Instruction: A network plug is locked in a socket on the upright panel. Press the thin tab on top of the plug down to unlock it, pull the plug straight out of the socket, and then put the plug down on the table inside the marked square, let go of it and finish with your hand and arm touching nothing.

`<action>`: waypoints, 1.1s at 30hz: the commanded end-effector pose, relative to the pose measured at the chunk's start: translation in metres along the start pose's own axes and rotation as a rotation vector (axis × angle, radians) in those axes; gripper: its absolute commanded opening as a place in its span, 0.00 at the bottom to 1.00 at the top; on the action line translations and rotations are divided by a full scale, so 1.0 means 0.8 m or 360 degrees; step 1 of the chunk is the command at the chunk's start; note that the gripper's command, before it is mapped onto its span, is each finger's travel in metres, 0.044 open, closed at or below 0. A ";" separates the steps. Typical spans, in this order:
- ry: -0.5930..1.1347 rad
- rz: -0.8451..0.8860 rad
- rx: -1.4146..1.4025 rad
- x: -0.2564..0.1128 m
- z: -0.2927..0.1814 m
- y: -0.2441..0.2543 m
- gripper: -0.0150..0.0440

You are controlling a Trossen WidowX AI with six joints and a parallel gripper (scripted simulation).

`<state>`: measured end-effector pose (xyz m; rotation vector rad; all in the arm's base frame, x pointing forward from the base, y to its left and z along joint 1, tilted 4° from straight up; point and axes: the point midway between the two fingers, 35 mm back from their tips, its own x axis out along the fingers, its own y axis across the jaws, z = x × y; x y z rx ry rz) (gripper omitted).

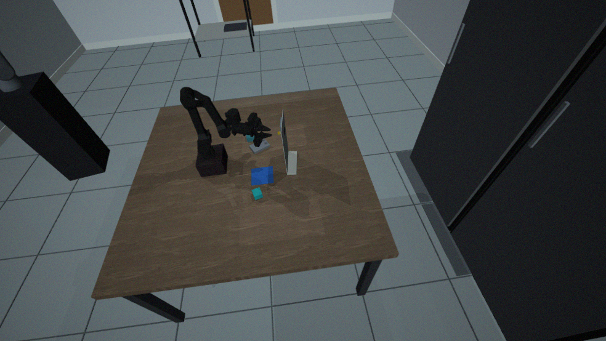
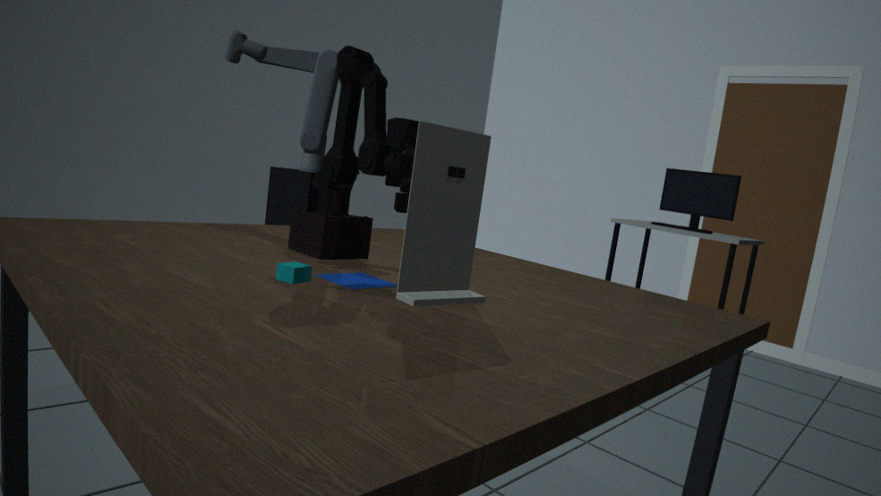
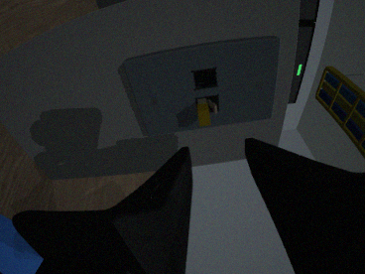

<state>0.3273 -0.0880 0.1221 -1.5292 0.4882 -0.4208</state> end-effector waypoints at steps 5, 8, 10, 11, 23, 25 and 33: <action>-0.0006 0.0004 -0.0012 0.015 0.005 0.001 0.52; -0.0006 0.0003 -0.0011 0.020 0.007 0.000 0.52; -0.0006 0.0002 -0.0011 0.024 0.008 0.000 0.52; -0.0006 0.0002 -0.0011 0.026 0.008 0.000 0.52; -0.0006 0.0000 -0.0011 0.049 0.013 0.001 0.52; -0.0006 -0.0001 -0.0011 0.053 0.014 0.001 0.52; -0.0006 -0.0001 -0.0011 0.056 0.015 0.001 0.36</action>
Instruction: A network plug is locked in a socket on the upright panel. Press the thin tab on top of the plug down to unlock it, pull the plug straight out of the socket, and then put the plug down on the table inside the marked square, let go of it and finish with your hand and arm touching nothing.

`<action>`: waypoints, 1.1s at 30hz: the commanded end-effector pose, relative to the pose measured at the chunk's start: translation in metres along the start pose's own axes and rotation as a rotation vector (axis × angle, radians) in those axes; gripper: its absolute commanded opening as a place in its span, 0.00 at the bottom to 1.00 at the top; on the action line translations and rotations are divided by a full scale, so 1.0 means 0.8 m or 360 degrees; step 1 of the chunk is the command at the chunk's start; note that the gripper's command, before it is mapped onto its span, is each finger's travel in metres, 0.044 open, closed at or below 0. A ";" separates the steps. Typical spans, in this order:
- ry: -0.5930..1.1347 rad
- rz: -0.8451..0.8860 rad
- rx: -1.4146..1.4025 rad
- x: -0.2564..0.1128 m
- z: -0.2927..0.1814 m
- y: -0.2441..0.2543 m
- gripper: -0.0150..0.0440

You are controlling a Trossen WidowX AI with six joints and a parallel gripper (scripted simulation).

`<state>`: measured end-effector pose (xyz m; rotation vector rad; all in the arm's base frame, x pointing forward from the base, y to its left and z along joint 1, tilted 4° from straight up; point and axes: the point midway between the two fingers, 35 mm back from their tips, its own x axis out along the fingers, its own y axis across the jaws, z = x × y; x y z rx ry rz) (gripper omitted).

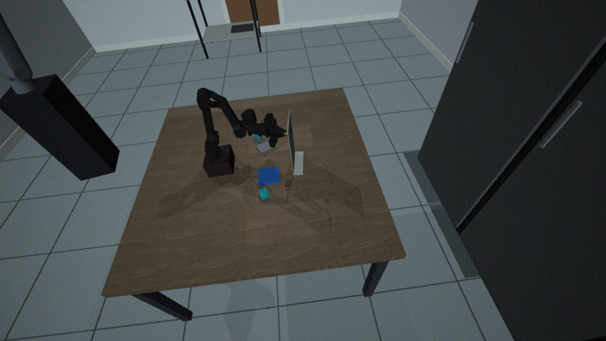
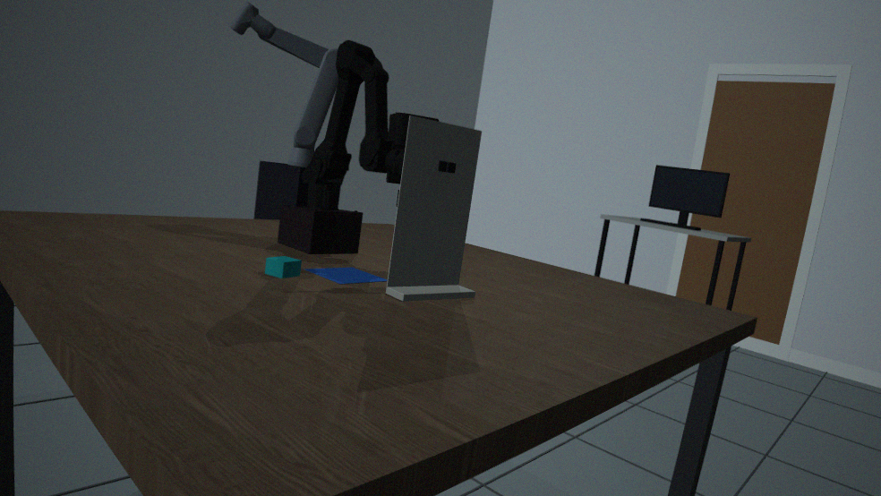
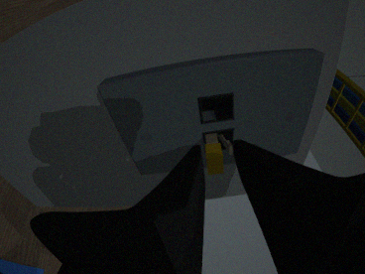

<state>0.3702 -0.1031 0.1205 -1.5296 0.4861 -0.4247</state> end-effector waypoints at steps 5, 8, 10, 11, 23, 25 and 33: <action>-0.0008 0.0005 -0.0012 0.001 0.001 0.001 0.31; -0.0008 0.0005 -0.0012 0.001 0.001 0.001 0.27; -0.0008 0.0005 -0.0012 0.001 0.001 0.001 0.25; -0.0008 0.0005 -0.0012 0.001 0.001 0.001 0.25; -0.0008 0.0006 -0.0012 -0.007 -0.002 0.001 0.25; -0.0008 0.0006 -0.0012 -0.008 -0.002 0.001 0.25; -0.0008 0.0006 -0.0012 -0.014 -0.004 0.002 0.25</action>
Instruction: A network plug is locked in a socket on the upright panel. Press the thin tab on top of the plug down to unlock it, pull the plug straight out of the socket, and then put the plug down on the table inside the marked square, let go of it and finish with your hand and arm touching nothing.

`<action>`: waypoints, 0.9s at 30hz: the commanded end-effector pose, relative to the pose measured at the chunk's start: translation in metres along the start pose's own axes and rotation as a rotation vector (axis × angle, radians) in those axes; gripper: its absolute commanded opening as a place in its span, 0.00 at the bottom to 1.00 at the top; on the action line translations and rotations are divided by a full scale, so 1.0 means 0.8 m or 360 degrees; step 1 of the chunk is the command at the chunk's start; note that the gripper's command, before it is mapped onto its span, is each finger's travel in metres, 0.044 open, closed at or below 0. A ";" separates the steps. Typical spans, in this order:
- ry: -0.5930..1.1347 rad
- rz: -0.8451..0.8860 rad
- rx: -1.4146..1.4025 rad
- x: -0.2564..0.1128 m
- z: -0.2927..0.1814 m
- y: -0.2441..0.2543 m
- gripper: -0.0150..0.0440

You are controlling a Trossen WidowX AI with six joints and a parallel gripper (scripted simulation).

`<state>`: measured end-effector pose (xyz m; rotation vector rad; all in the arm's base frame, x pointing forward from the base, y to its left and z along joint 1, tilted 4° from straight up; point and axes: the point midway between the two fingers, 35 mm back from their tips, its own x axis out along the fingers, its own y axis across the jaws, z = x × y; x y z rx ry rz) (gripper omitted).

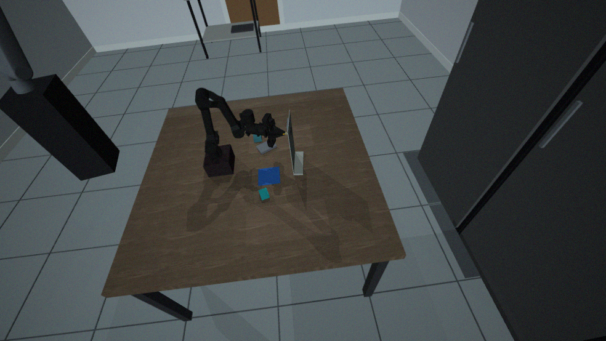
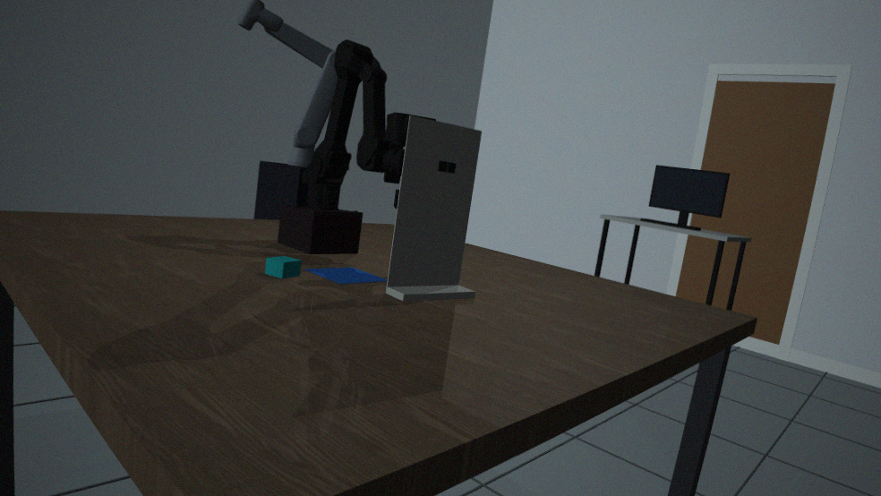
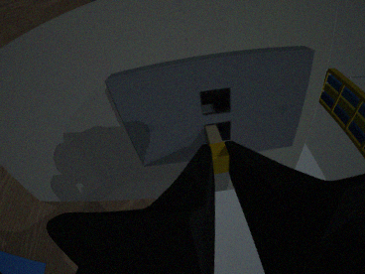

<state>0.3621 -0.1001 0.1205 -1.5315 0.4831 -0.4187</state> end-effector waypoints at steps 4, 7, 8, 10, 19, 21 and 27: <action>0.0001 0.0004 -0.0010 -0.006 -0.002 0.001 0.25; 0.0001 0.0005 -0.0010 -0.009 -0.002 0.001 0.25; 0.0001 0.0005 -0.0010 -0.009 -0.002 0.001 0.25; 0.0001 0.0005 -0.0010 -0.011 -0.003 0.001 0.25; 0.0001 0.0006 -0.0010 -0.018 -0.004 0.002 0.25; 0.0001 0.0006 -0.0010 -0.020 -0.004 0.002 0.25; 0.0001 0.0007 -0.0010 -0.025 -0.004 0.002 0.25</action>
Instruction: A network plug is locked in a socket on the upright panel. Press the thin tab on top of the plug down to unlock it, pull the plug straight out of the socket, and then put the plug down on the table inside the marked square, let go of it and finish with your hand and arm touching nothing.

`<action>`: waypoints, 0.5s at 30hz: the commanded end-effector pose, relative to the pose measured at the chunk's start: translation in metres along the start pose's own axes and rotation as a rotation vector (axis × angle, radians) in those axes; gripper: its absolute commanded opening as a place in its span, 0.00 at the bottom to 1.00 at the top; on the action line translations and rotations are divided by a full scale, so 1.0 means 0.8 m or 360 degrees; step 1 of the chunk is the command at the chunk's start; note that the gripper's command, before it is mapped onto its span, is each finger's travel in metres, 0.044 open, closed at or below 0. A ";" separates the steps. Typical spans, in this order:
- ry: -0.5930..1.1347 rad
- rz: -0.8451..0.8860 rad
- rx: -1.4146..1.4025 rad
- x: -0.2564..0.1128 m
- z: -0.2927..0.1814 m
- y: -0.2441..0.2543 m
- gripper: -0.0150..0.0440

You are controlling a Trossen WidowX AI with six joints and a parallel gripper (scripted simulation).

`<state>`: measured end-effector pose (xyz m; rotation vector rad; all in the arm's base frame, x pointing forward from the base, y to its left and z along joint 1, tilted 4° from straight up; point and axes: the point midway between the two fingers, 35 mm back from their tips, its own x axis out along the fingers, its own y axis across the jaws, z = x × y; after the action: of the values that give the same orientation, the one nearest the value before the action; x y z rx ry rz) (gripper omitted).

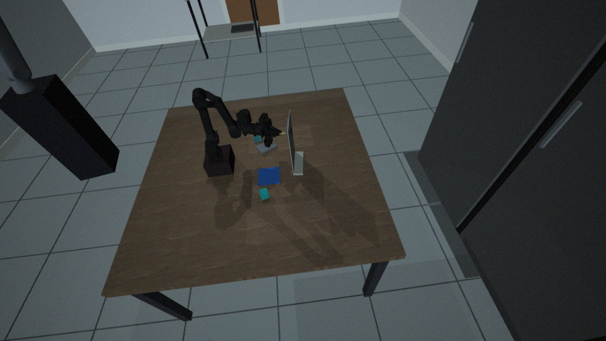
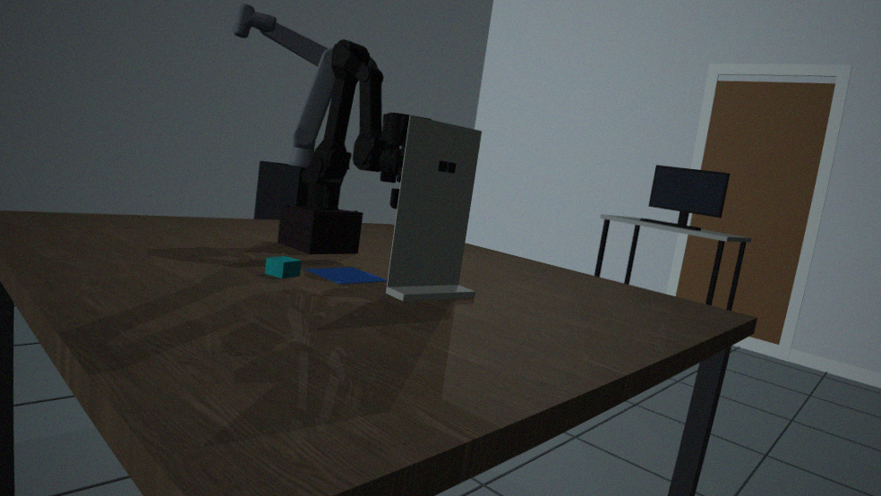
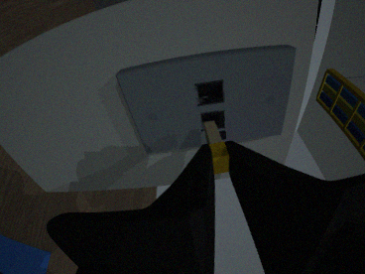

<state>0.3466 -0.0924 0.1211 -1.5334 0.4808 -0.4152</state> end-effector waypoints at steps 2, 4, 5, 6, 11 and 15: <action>0.0007 0.0006 -0.0008 -0.005 -0.002 0.002 0.25; 0.0007 0.0006 -0.0008 -0.007 -0.002 0.002 0.25; 0.0007 0.0006 -0.0008 -0.008 -0.002 0.002 0.25; 0.0007 0.0007 -0.0008 -0.008 -0.002 0.002 0.25; 0.0007 0.0007 -0.0008 -0.013 -0.003 0.002 0.25; 0.0007 0.0007 -0.0008 -0.016 -0.003 0.002 0.25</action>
<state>0.3377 -0.0877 0.1213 -1.5346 0.4821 -0.4142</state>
